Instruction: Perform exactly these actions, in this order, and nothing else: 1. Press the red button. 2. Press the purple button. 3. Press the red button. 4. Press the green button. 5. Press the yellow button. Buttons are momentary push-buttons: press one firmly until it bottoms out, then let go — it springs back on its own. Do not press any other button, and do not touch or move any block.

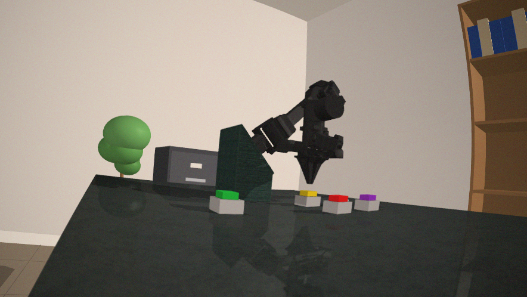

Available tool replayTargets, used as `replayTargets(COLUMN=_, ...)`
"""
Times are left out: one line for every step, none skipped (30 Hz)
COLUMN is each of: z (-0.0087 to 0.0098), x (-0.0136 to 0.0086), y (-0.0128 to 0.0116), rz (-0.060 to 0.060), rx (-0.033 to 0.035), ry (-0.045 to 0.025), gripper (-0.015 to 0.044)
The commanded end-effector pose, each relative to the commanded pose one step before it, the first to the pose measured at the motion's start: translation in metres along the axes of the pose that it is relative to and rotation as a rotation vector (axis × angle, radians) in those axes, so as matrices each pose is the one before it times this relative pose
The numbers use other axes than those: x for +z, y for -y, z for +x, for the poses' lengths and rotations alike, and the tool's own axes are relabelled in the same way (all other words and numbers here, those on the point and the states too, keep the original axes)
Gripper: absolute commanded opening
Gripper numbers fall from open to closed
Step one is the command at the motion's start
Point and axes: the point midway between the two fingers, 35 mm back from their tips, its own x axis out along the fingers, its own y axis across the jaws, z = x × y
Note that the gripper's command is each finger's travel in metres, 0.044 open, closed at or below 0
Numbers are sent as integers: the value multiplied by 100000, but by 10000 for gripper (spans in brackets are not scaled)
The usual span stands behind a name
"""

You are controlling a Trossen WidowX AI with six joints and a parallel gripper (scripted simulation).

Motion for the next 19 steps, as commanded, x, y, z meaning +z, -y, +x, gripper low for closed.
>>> replayTargets(z=-844, x=-16, y=-193, rz=-491, rx=-41, ry=-638, gripper=46)
replayTargets(z=-282, x=429, y=-393, rz=-13, rx=-57, ry=10, gripper=73)
replayTargets(z=-470, x=689, y=-682, rz=-23, rx=-80, ry=19, gripper=99)
replayTargets(z=-570, x=791, y=-869, rz=-28, rx=-74, ry=25, gripper=125)
replayTargets(z=-570, x=740, y=-913, rz=-29, rx=-48, ry=28, gripper=151)
replayTargets(z=-570, x=687, y=-953, rz=-29, rx=-22, ry=30, gripper=178)
replayTargets(z=-570, x=632, y=-991, rz=-29, rx=3, ry=30, gripper=204)
replayTargets(z=-569, x=576, y=-1024, rz=-29, rx=29, ry=30, gripper=230)
replayTargets(z=-569, x=517, y=-1055, rz=-29, rx=55, ry=30, gripper=256)
replayTargets(z=-568, x=458, y=-1082, rz=-28, rx=80, ry=28, gripper=283)
replayTargets(z=-567, x=397, y=-1105, rz=-27, rx=106, ry=26, gripper=309)
replayTargets(z=-466, x=281, y=-925, rz=-21, rx=106, ry=19, gripper=335)
replayTargets(z=-279, x=148, y=-561, rz=-12, rx=72, ry=10, gripper=361)
replayTargets(z=-93, x=46, y=-188, rz=-4, rx=25, ry=3, gripper=387)
replayTargets(z=0, x=0, y=0, rz=0, rx=0, ry=0, gripper=400)
replayTargets(z=0, x=0, y=0, rz=0, rx=0, ry=0, gripper=400)
replayTargets(z=0, x=0, y=0, rz=0, rx=0, ry=0, gripper=400)
replayTargets(z=0, x=0, y=0, rz=0, rx=0, ry=0, gripper=400)
replayTargets(z=0, x=0, y=0, rz=0, rx=0, ry=0, gripper=400)
